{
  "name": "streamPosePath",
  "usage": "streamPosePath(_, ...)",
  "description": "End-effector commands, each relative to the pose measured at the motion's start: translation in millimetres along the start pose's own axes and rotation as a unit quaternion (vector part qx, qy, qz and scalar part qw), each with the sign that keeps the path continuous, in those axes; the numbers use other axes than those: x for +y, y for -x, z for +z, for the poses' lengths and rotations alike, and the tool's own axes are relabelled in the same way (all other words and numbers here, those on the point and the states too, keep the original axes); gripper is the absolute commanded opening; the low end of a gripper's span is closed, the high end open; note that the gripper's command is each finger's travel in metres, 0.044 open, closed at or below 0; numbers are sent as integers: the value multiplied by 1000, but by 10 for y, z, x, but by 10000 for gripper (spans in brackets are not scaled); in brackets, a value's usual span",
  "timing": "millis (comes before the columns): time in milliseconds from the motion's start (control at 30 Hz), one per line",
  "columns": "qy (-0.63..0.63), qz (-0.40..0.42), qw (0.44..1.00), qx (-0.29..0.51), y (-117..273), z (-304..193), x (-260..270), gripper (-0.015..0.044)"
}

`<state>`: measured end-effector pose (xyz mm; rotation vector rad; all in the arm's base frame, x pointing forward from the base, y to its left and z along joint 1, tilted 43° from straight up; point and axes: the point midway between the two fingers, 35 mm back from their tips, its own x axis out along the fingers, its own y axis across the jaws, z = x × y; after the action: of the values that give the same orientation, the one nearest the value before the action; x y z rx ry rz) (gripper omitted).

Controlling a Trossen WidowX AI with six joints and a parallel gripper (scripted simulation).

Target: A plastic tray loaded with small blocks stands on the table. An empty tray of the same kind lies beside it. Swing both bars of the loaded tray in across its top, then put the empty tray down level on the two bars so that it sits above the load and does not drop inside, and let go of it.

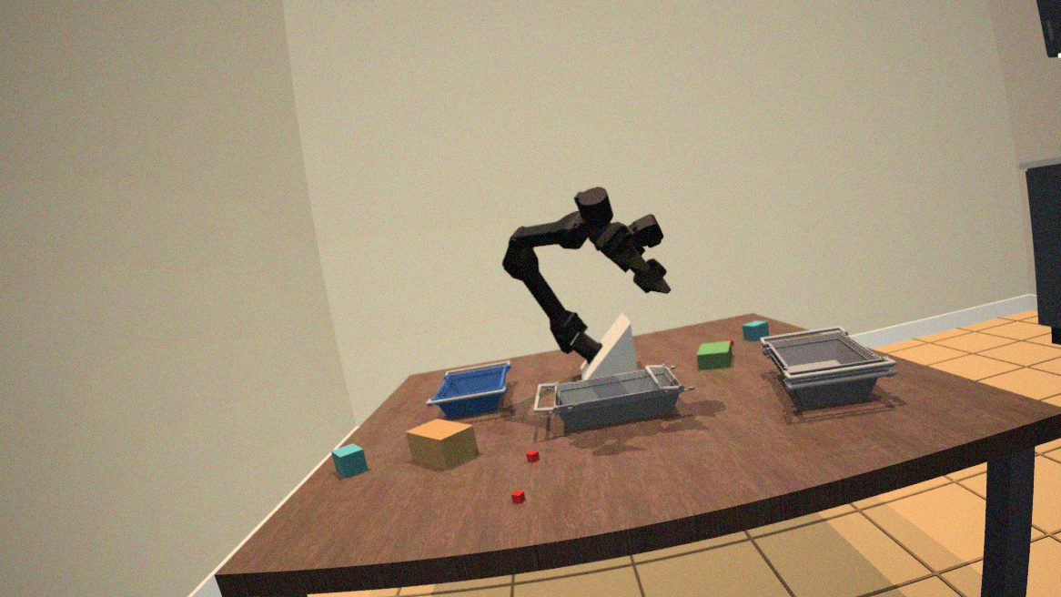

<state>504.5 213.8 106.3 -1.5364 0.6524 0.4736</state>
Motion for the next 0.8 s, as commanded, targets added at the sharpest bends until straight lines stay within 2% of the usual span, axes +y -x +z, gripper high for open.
streamPosePath(0, 0, 0, 1000, 0, 0, 0, 0, 374)
streamPosePath(367, 0, 0, 1000, 0, 1, 2, 0, 85)
streamPosePath(767, 0, 0, 1000, 0, 2, 4, 1, 82)
